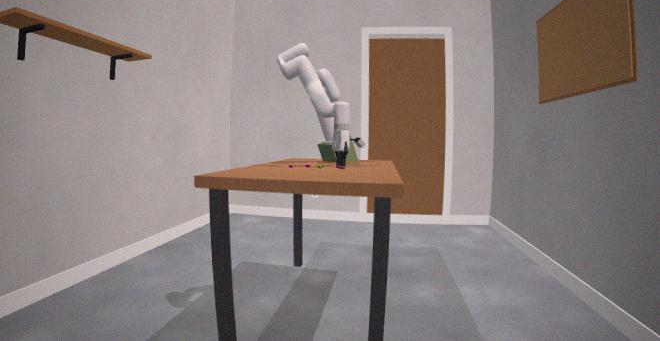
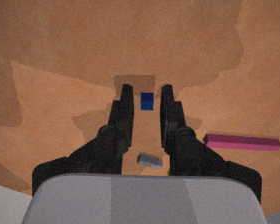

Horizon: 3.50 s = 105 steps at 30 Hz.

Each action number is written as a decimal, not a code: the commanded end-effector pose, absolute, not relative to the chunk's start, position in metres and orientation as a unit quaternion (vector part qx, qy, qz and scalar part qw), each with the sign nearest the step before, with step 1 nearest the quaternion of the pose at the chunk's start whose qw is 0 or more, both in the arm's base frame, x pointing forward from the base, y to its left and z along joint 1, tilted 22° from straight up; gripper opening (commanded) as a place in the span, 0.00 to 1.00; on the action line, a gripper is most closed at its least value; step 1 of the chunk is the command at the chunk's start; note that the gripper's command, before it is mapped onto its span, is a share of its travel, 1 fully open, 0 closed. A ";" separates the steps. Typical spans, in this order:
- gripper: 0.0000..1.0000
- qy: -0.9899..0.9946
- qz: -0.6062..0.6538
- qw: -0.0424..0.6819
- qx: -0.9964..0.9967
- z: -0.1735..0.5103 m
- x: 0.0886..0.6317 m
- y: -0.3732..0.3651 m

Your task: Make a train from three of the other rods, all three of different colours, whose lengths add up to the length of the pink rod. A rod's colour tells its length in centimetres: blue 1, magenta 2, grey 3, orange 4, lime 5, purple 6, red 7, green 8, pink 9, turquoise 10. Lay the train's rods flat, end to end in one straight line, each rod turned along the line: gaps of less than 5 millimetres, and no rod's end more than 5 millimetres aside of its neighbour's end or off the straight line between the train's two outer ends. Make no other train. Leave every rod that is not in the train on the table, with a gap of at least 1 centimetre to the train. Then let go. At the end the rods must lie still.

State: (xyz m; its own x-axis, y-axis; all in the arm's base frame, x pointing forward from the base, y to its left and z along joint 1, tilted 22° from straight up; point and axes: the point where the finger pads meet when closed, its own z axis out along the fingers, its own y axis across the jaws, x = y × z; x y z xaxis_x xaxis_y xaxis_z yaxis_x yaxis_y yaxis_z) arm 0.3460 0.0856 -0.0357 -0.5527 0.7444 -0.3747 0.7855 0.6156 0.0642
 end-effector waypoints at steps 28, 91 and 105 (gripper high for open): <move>0.24 0.880 -0.054 0.186 0.434 -0.035 0.347 0.086; 0.04 0.880 -0.055 0.185 0.434 0.026 0.327 0.104; 0.04 0.880 -0.055 0.186 0.434 0.042 0.323 0.108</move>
